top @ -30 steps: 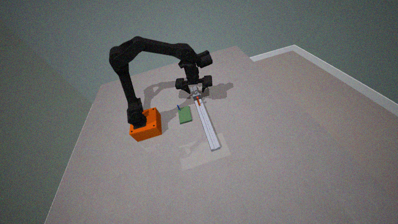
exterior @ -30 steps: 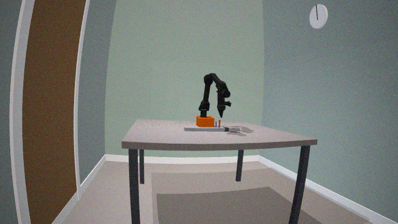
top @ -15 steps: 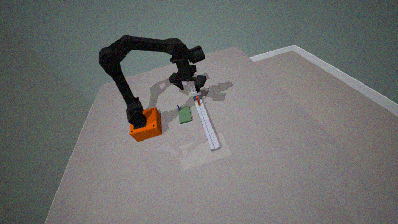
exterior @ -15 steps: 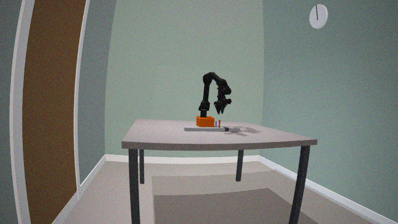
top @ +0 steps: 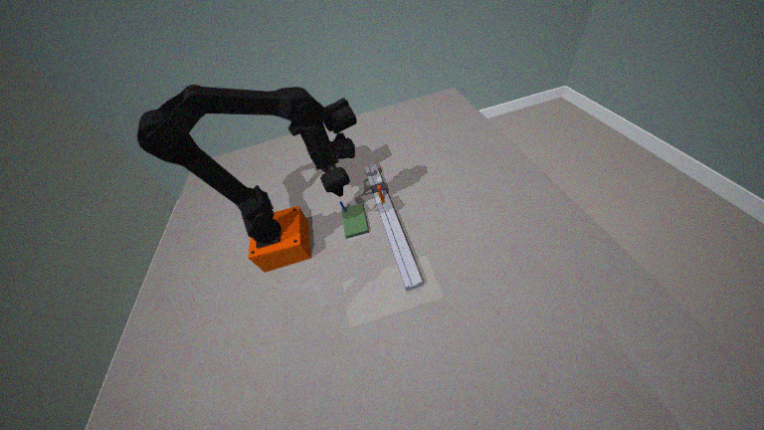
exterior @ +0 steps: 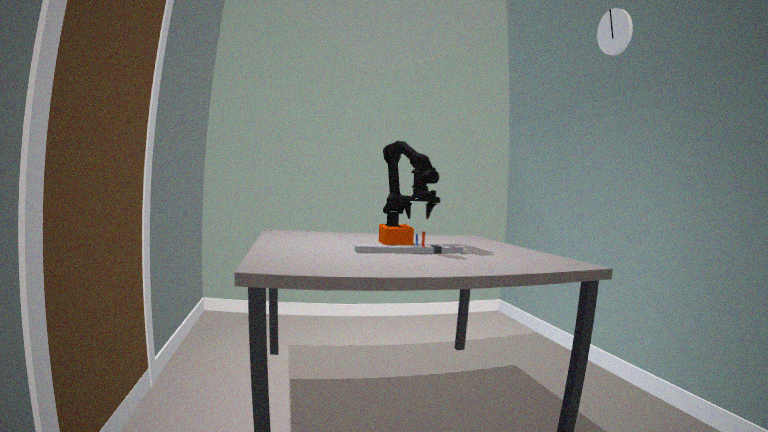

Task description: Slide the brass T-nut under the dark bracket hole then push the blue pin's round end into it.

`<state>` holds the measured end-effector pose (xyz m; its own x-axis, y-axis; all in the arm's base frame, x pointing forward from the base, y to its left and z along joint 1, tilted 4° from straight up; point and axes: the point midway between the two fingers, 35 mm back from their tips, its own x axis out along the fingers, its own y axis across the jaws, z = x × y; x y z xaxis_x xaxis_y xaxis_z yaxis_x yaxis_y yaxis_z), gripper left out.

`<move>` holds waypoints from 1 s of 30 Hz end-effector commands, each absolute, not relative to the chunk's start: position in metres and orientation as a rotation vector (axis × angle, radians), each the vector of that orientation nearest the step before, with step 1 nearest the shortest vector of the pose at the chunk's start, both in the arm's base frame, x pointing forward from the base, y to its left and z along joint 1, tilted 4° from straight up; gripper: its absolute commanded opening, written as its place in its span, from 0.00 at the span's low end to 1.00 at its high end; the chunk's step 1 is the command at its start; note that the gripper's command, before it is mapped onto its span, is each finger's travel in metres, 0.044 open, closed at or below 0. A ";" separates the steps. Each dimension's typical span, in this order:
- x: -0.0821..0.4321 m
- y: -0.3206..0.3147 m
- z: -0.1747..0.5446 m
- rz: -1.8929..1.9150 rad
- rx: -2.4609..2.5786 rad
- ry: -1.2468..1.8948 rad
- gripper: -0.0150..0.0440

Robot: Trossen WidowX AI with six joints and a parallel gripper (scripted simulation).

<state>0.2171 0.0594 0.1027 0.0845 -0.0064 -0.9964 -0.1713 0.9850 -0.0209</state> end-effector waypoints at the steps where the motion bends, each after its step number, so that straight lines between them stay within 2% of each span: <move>1: 0.211 0.058 0.100 0.070 -0.094 1.485 1.00; 6: 0.212 0.059 0.095 0.070 -0.094 1.485 1.00; 14: 0.216 0.058 0.040 0.070 -0.094 1.485 1.00; 30: 0.218 0.058 0.021 0.070 -0.094 1.485 1.00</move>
